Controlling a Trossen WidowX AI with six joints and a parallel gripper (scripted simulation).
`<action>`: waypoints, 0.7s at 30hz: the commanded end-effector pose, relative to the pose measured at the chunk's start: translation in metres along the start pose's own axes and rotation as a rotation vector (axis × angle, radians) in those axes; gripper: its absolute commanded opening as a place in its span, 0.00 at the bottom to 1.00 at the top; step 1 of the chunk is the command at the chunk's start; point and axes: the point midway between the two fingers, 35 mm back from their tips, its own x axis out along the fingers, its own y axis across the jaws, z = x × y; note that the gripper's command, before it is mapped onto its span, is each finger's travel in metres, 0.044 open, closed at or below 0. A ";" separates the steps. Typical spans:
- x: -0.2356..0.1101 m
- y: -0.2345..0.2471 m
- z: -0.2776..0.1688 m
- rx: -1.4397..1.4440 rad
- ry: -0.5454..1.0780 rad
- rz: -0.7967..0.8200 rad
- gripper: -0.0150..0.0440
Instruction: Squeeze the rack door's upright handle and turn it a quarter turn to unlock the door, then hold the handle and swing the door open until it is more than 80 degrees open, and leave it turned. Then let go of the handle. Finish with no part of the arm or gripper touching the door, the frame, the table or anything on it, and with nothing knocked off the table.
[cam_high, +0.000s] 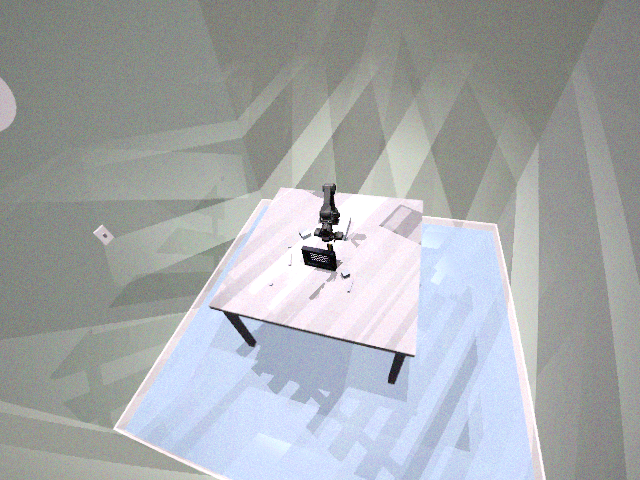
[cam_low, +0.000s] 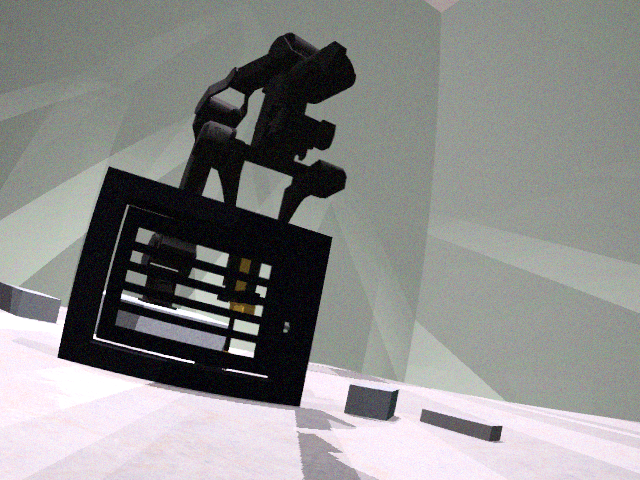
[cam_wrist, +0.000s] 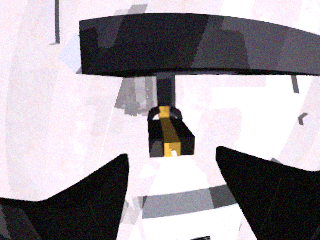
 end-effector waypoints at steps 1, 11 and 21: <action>0.010 -0.001 0.000 0.005 0.011 -0.008 0.74; 0.027 -0.001 0.000 0.005 0.011 -0.008 0.74; 0.043 -0.001 0.000 0.005 0.011 -0.008 0.74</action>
